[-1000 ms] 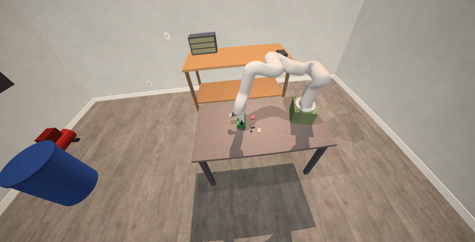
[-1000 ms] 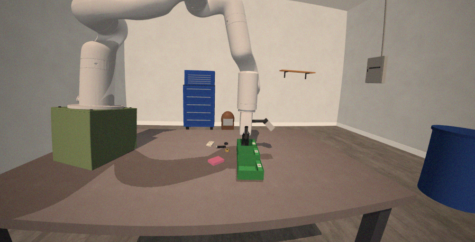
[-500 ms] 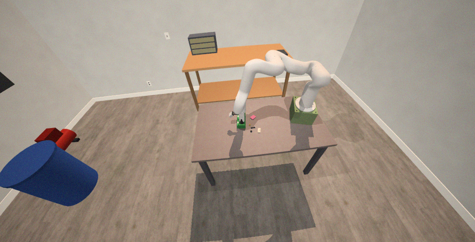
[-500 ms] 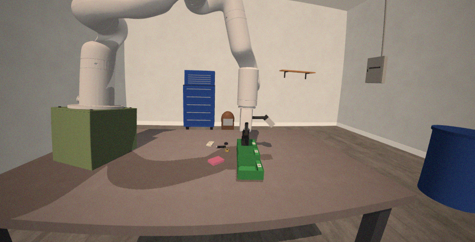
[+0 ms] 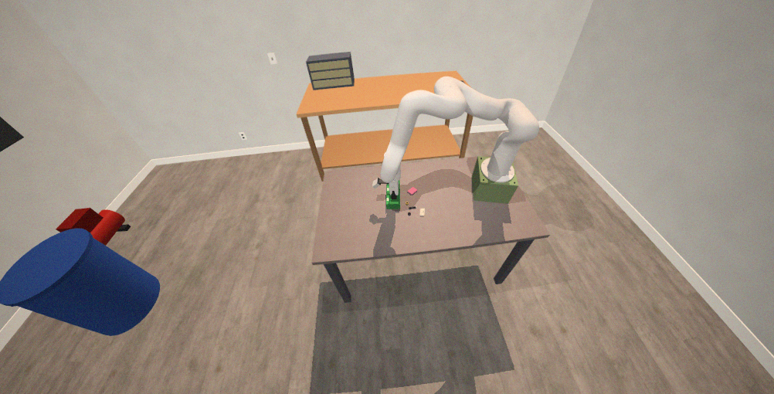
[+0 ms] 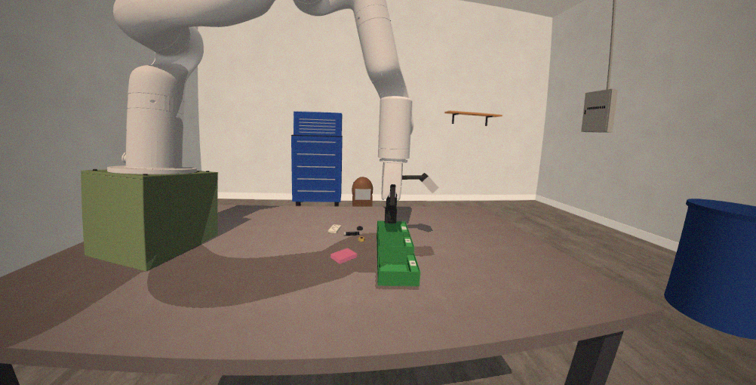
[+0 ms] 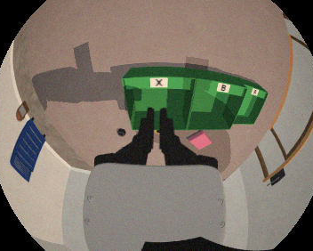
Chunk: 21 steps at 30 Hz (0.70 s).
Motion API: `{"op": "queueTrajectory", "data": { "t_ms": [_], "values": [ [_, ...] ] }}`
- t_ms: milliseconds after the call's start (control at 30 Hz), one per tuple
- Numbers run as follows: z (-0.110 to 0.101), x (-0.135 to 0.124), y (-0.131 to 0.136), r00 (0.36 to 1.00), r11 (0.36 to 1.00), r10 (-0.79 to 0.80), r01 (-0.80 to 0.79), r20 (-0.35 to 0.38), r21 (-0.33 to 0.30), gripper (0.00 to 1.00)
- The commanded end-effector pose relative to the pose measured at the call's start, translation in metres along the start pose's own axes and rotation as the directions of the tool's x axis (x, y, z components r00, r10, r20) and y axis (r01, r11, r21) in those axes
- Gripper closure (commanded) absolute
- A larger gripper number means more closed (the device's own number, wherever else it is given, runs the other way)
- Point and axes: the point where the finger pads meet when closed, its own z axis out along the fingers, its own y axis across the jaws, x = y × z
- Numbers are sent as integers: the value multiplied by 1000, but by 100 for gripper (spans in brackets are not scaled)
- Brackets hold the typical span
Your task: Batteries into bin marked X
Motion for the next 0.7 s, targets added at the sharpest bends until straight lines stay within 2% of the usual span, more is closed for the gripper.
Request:
{"op": "queueTrajectory", "data": {
  "t_ms": [0, 133, 267, 333, 667],
  "values": [
    [-15, 1, 0, 1000, 1000, 0, 0, -2, 0, 93],
    [-18, 1, 0, 1000, 1000, 0, 0, -2, 0, 93],
    [-52, 1, 0, 1000, 1000, 0, 0, -2, 0, 93],
    [-52, 1, 0, 1000, 1000, 0, 0, -2, 0, 93],
    [-135, 1, 0, 1000, 1000, 0, 0, -2, 0, 93]
  ]
}}
